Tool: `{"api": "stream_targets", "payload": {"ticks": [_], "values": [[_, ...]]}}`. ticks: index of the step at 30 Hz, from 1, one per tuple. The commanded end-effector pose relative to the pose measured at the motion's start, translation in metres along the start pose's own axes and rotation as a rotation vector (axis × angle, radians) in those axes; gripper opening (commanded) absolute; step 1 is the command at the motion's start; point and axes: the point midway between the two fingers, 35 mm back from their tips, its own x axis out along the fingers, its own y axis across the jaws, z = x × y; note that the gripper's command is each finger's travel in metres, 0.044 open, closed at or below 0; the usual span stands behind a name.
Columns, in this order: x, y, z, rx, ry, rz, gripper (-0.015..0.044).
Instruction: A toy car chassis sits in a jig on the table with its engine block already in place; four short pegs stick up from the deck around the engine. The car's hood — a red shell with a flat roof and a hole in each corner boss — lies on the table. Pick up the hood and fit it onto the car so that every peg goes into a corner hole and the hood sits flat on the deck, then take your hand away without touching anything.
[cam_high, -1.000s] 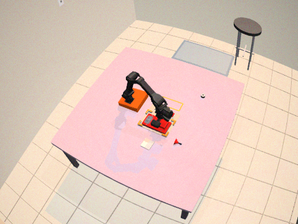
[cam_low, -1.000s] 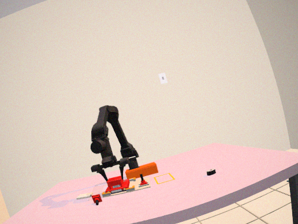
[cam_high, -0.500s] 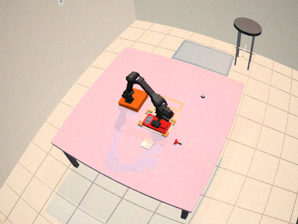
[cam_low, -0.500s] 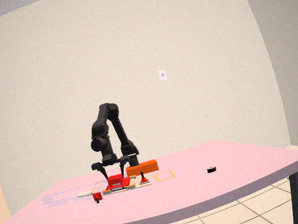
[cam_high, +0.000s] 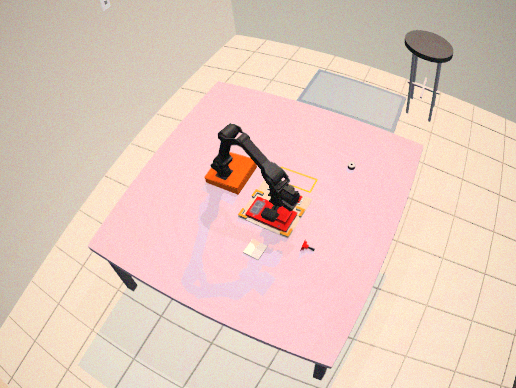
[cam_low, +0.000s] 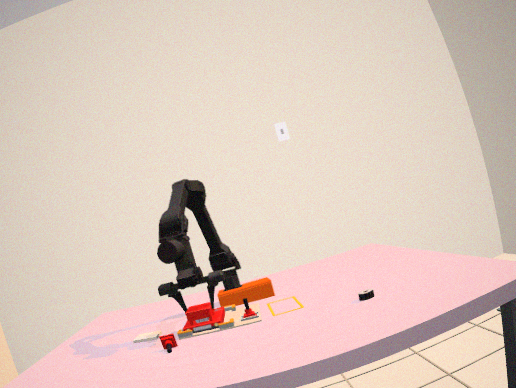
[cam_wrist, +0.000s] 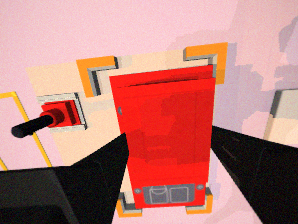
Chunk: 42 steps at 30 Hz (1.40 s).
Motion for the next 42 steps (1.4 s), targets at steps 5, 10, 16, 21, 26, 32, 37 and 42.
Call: {"api": "stream_targets", "payload": {"ticks": [5, 10, 16, 21, 26, 32, 37, 42], "values": [[0.0089, -0.0003, -0.0007, -0.004, 0.003, -0.002, 0.0000], [0.0110, -0.0004, -0.0009, -0.004, 0.003, -0.002, 0.0000], [0.0133, -0.0005, -0.0012, -0.005, 0.004, -0.002, 0.0000], [0.0136, -0.0005, -0.0012, -0.005, 0.004, -0.002, 0.0000], [0.0136, -0.0005, -0.0012, -0.005, 0.004, -0.002, 0.0000], [0.0136, -0.0005, -0.0012, -0.005, 0.004, -0.002, 0.0000], [0.0136, -0.0005, -0.0012, -0.005, 0.004, -0.002, 0.0000], [0.0125, -0.0005, -0.0009, -0.004, 0.002, -0.002, 0.0000]]}}
